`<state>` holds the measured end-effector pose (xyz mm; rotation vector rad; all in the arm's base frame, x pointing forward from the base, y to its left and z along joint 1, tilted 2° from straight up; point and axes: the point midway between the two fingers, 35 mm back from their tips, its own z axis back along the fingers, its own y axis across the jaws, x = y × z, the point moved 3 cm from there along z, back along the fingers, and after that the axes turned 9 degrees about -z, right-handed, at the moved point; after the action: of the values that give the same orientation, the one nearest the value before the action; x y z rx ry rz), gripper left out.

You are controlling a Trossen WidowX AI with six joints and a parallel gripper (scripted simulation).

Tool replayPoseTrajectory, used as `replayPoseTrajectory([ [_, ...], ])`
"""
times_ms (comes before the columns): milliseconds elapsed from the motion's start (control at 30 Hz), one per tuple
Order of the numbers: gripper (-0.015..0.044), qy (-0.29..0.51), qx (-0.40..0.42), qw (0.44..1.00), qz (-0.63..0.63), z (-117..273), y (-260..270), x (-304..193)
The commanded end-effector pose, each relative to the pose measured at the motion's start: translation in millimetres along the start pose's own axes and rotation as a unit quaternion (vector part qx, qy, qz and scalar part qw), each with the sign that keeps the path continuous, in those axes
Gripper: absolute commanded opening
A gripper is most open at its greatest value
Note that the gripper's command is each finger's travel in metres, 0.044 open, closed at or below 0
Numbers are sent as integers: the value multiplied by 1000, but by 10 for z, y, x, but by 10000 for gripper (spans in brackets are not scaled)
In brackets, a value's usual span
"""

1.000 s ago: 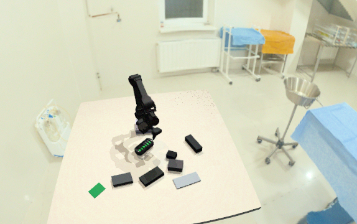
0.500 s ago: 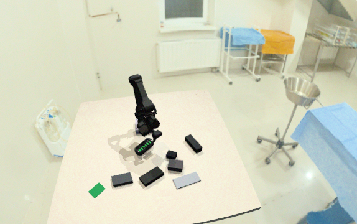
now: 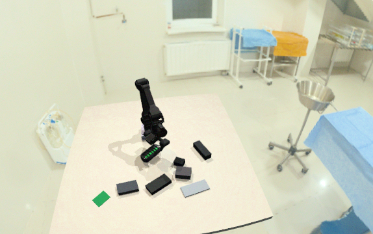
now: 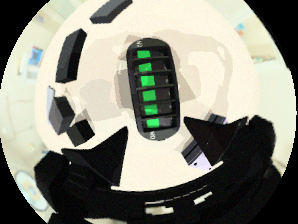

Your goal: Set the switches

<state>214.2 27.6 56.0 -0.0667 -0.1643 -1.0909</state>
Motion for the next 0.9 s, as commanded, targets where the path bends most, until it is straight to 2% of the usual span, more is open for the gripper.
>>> replayPoseTrajectory([
  [0,440,0,-6,1000,-2,-65,-35,-19],
  [100,361,0,-6,1000,-2,-65,-35,-19],
  [267,328,0,-6,1000,-2,-65,-35,-19],
  [867,336,0,-6,1000,-2,-21,-30,6],
])
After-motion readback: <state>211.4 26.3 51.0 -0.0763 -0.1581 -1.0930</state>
